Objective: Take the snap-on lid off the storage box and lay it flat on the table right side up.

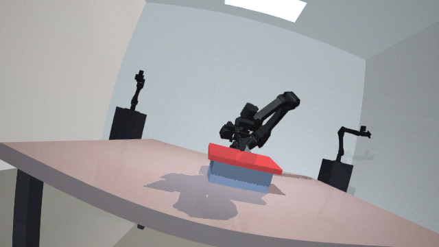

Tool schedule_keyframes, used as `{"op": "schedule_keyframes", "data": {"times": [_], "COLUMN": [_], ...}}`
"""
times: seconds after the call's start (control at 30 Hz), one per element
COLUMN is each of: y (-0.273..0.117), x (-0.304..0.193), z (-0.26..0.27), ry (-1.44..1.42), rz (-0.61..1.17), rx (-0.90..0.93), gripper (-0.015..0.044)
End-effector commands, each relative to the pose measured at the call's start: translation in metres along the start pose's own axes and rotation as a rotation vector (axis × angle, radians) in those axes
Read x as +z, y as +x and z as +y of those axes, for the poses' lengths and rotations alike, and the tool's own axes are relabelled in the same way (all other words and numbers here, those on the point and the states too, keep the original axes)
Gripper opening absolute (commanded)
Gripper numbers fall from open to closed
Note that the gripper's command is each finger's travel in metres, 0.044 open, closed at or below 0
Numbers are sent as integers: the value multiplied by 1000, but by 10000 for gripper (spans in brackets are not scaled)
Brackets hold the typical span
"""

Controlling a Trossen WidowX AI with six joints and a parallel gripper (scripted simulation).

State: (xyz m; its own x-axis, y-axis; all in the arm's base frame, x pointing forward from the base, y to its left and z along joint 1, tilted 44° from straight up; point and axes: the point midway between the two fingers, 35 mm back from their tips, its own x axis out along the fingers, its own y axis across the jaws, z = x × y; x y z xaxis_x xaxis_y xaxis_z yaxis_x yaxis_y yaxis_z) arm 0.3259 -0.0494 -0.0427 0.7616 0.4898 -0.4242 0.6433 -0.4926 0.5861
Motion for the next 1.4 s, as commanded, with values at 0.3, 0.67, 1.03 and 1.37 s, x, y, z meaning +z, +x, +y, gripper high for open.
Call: {"op": "schedule_keyframes", "data": {"times": [0.3,0.67,1.03,1.37], "y": [-9,-15,-20,-23], "x": [0,0,0,0], "z": [18,31,46,61], "ry": [-8,-8,-9,-9], "rz": [3,3,2,2], "rx": [6,6,6,6], "gripper": [0,0,0,0]}}
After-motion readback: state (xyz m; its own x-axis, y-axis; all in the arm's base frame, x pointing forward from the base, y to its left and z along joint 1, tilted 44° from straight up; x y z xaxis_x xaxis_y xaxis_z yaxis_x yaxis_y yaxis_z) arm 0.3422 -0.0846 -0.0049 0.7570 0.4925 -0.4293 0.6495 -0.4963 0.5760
